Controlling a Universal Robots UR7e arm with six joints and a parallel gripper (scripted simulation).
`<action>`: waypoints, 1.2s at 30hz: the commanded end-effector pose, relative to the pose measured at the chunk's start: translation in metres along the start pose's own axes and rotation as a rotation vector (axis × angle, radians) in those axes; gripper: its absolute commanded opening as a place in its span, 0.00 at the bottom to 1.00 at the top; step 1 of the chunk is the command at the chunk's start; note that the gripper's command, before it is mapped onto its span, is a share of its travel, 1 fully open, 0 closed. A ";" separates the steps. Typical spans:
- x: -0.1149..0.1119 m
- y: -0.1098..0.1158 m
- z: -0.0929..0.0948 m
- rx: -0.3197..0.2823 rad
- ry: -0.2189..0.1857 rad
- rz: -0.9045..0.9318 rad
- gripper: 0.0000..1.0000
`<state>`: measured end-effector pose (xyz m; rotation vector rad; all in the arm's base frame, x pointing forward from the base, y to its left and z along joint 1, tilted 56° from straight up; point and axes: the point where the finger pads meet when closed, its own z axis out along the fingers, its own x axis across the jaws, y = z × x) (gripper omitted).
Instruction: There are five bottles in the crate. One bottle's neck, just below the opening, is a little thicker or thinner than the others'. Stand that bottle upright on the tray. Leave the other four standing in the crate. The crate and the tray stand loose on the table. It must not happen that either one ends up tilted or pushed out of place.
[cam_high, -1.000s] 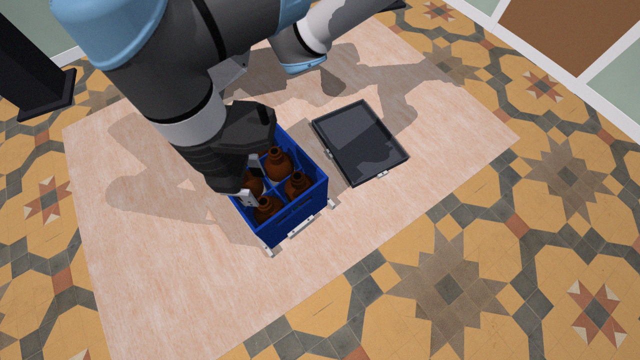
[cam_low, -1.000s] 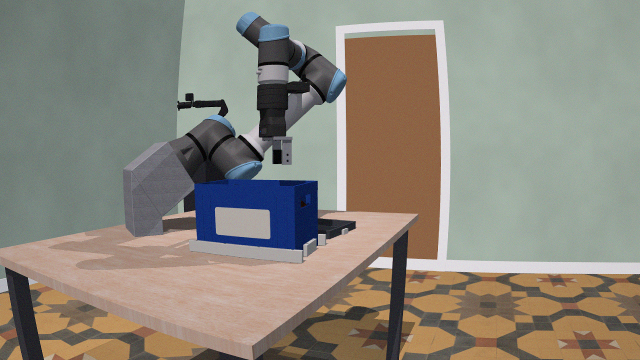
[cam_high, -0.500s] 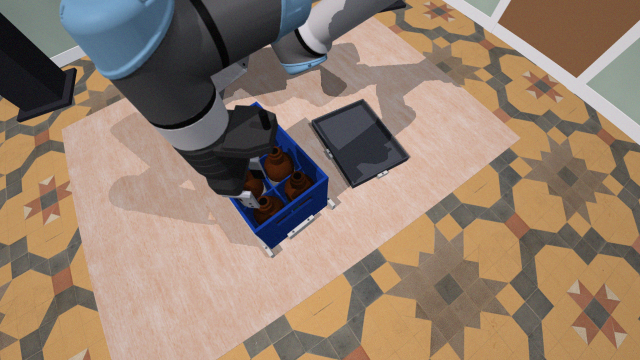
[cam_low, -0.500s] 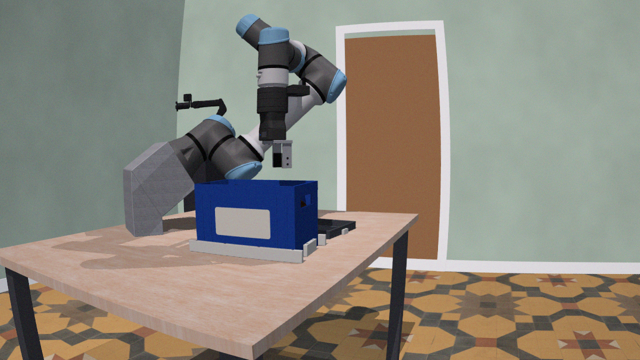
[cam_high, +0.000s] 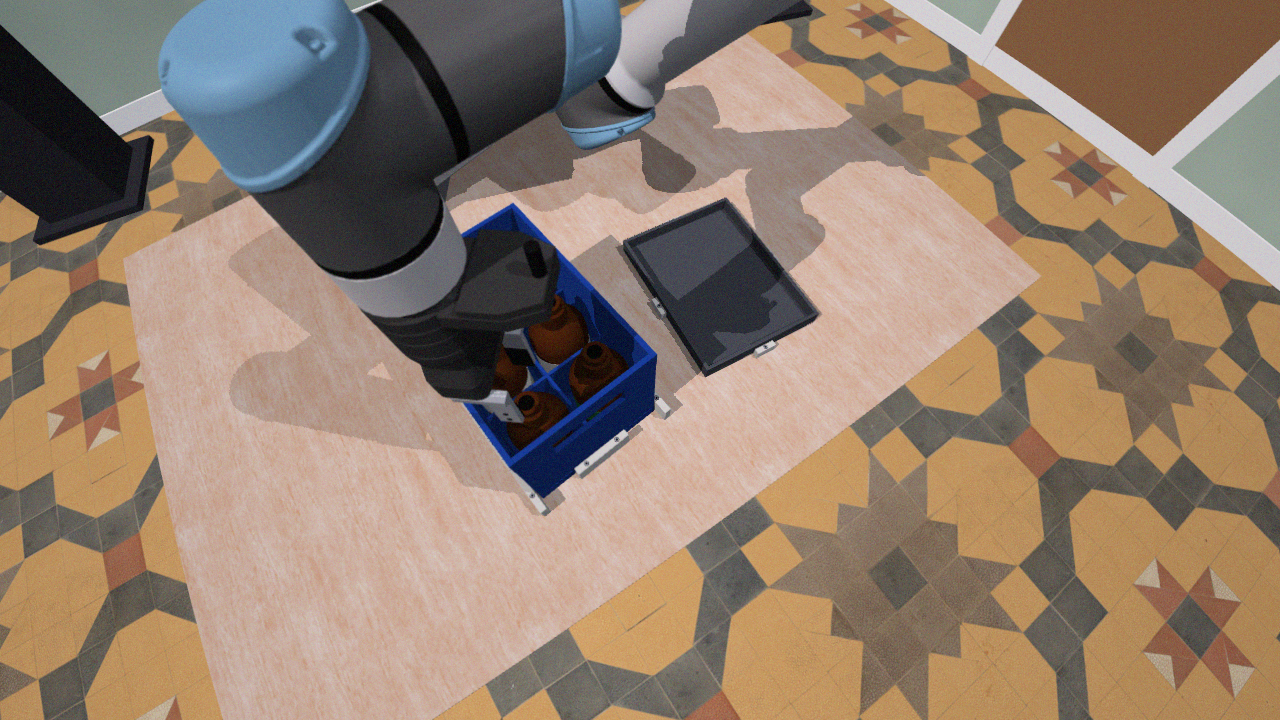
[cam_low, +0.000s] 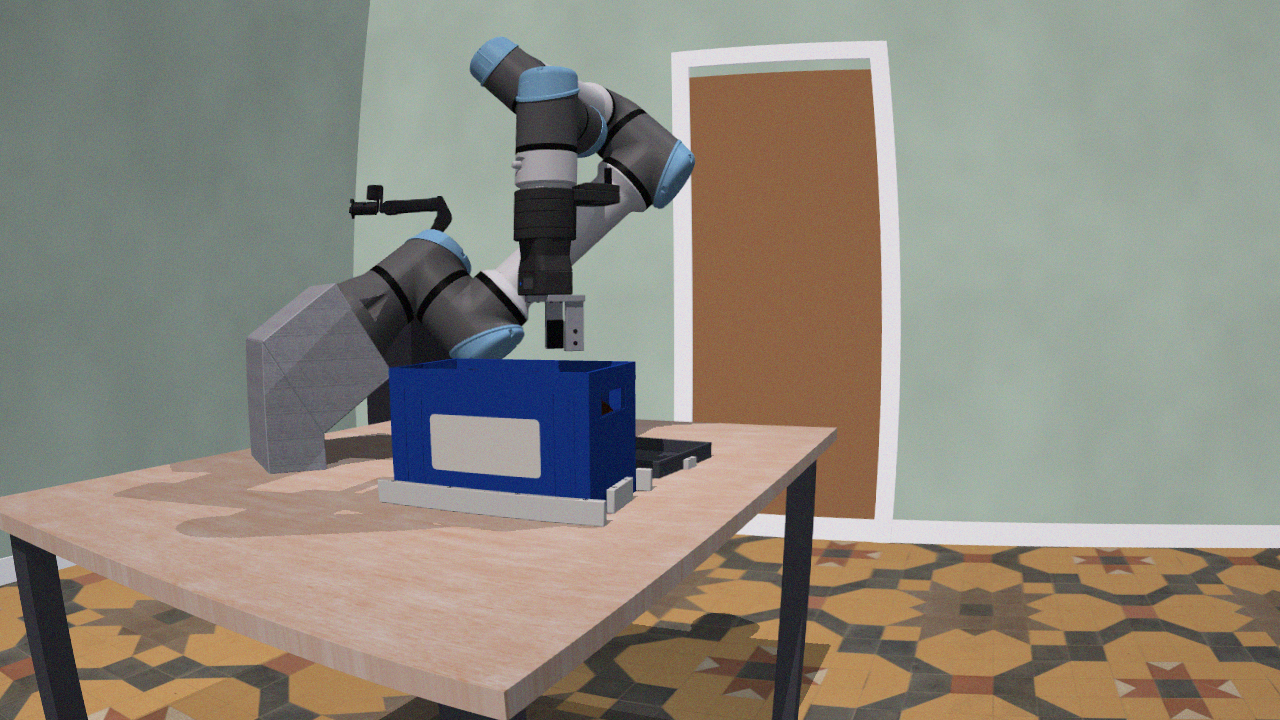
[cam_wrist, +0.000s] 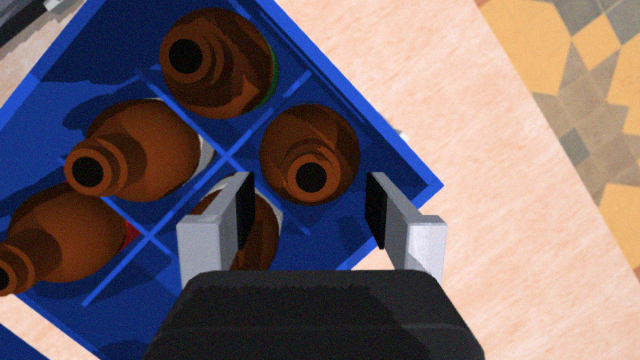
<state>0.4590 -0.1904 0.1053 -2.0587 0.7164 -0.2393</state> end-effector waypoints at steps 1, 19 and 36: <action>0.000 0.000 0.003 0.000 0.001 0.000 1.00; 0.001 0.000 0.016 0.000 0.001 0.000 1.00; 0.001 0.000 0.017 0.000 0.001 0.000 1.00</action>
